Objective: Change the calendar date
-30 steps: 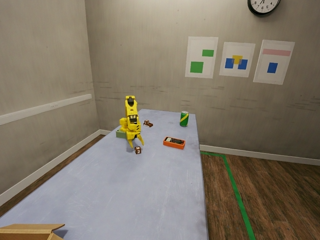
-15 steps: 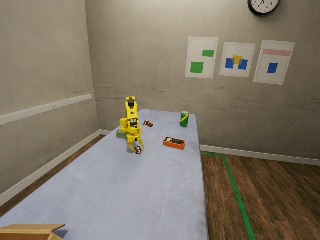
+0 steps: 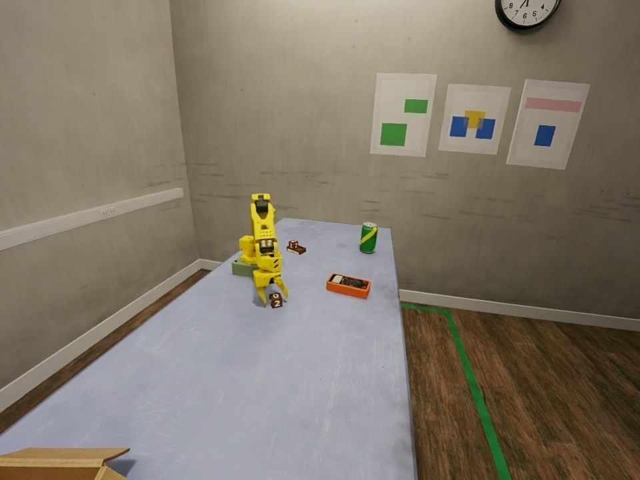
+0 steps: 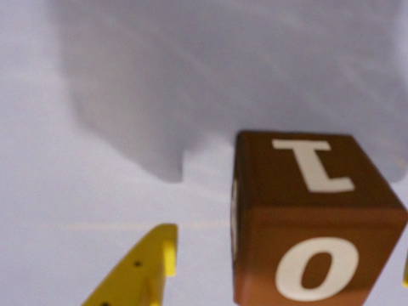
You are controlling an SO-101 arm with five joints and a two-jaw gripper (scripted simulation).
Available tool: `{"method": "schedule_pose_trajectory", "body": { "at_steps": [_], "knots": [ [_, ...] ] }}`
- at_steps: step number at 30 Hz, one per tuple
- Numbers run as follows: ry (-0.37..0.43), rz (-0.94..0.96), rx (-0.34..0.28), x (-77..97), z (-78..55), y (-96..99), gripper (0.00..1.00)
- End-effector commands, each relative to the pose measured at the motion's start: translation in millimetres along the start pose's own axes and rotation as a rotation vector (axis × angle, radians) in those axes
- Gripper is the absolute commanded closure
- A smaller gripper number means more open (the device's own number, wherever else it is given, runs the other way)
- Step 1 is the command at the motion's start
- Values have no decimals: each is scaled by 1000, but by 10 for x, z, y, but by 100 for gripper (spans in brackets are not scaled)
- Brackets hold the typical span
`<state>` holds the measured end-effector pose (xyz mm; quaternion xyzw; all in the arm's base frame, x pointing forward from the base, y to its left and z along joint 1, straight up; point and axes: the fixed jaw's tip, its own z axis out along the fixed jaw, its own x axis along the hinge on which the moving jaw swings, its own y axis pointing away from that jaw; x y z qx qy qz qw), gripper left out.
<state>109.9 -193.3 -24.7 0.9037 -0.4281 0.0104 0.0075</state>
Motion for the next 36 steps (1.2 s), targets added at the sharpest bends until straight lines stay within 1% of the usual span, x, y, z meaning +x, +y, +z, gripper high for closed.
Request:
{"method": "schedule_pose_trajectory", "body": {
  "at_steps": [1, 14, 29, 36],
  "knots": [
    [-21, 0, 4, -48, 45, 11, 65],
    [-21, 0, 4, -47, 44, -11, 68],
    [-21, 0, 4, -47, 44, -75, 77],
    [-21, 0, 4, -47, 44, -90, 79]
  ]
}}
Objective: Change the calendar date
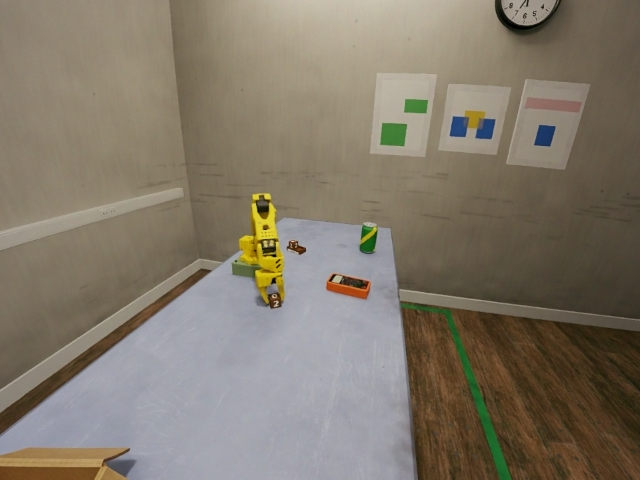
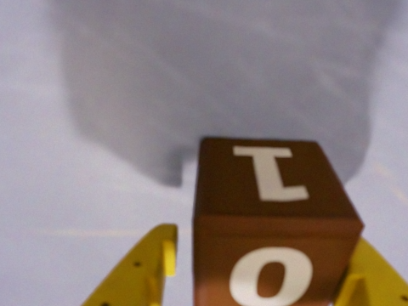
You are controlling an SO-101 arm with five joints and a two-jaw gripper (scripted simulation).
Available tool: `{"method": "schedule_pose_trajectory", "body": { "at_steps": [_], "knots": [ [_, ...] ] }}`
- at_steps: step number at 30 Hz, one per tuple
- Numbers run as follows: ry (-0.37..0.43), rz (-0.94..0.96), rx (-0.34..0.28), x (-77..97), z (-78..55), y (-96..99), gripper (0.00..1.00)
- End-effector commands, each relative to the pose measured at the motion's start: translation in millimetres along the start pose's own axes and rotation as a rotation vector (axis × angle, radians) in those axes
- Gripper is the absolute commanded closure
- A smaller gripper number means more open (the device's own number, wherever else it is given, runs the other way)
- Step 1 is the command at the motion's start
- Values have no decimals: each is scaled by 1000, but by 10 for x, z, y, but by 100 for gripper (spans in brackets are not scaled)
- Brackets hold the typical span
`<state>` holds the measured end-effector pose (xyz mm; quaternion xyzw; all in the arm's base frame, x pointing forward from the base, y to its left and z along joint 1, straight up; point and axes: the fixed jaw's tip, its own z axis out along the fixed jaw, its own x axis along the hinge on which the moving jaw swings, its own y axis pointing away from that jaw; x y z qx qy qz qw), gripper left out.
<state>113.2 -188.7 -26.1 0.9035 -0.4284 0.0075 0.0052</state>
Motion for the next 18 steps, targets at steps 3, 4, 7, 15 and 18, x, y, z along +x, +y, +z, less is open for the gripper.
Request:
{"method": "schedule_pose_trajectory", "body": {
  "at_steps": [3, 4, 7, 15, 18],
  "knots": [
    [-14, 0, 3, -32, 30, -40, 80],
    [-14, 0, 3, -32, 30, -41, 80],
    [-14, 0, 3, -32, 30, -43, 80],
    [-14, 0, 3, -32, 30, -43, 80],
    [-14, 0, 3, -32, 30, -43, 81]
  ]
}}
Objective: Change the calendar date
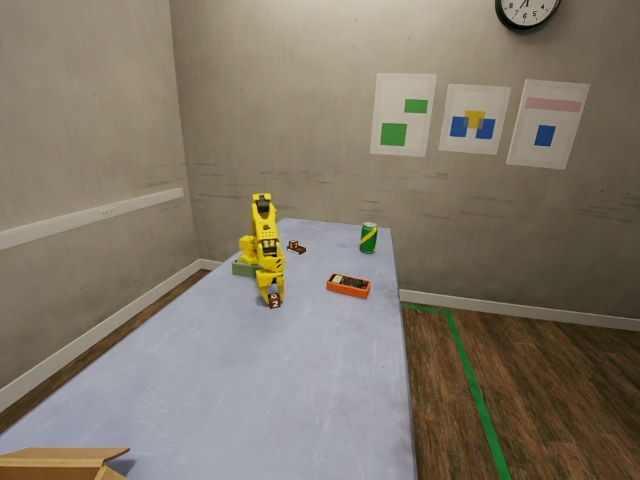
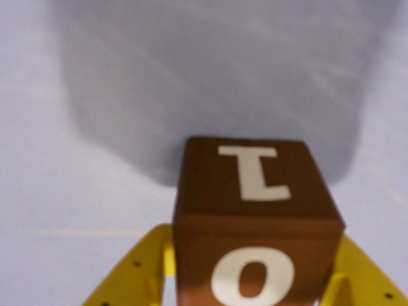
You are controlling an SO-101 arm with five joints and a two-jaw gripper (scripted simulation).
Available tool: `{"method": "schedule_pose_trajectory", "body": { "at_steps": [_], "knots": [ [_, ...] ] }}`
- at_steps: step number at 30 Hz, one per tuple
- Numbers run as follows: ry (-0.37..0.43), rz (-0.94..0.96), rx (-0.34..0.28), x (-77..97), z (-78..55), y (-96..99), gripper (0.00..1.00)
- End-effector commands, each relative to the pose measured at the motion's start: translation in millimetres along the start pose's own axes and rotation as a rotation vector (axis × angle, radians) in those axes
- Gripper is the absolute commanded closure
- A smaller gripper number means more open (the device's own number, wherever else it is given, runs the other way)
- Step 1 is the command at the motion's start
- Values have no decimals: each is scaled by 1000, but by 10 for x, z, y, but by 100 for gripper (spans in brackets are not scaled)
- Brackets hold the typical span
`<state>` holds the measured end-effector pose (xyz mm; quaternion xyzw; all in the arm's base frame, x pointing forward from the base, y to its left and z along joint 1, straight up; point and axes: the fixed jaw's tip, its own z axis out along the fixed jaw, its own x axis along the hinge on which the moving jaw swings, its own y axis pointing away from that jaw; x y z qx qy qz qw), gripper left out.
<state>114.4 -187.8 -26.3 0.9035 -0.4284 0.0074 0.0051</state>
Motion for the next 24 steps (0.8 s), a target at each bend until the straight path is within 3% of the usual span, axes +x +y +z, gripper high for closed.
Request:
{"method": "schedule_pose_trajectory", "body": {
  "at_steps": [1, 24],
  "knots": [
    [-13, -1, 2, -32, 29, -29, 82],
    [-13, -1, 2, -32, 29, -29, 100]
  ]
}}
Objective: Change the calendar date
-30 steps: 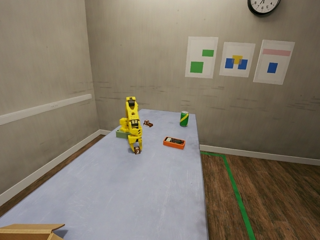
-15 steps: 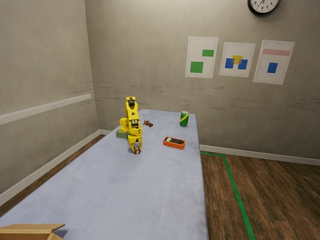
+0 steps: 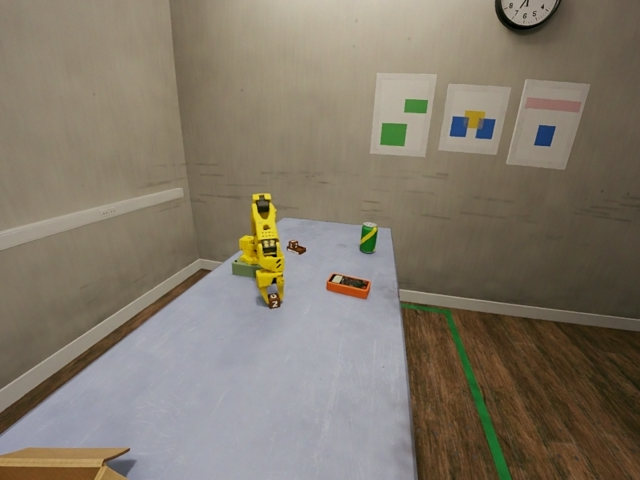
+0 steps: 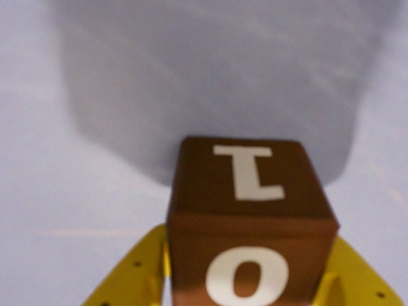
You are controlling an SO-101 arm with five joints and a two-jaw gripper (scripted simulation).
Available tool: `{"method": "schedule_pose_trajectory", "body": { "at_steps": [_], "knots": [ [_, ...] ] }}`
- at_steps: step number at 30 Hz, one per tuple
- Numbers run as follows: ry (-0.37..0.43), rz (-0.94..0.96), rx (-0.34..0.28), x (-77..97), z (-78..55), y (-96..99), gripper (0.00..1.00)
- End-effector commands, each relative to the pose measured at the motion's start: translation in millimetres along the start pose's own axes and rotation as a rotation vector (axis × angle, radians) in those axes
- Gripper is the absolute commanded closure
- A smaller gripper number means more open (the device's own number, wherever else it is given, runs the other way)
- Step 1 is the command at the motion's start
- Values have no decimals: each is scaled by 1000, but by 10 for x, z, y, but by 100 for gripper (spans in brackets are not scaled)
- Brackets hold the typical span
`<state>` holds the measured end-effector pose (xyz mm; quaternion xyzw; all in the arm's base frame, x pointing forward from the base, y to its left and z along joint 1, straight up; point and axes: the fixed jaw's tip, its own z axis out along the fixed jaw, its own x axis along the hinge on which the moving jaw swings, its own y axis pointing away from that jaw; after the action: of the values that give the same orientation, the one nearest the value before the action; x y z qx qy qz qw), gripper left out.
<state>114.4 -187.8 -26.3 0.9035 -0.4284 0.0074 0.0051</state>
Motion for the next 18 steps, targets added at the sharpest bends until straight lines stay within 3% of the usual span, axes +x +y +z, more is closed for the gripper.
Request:
{"method": "schedule_pose_trajectory", "body": {
  "at_steps": [1, 10, 18],
  "knots": [
    [-13, -1, 2, -32, 29, -28, 100],
    [-13, -1, 2, -28, 1, -25, 100],
    [-13, -1, 2, -11, -187, -1, 100]
  ]
}}
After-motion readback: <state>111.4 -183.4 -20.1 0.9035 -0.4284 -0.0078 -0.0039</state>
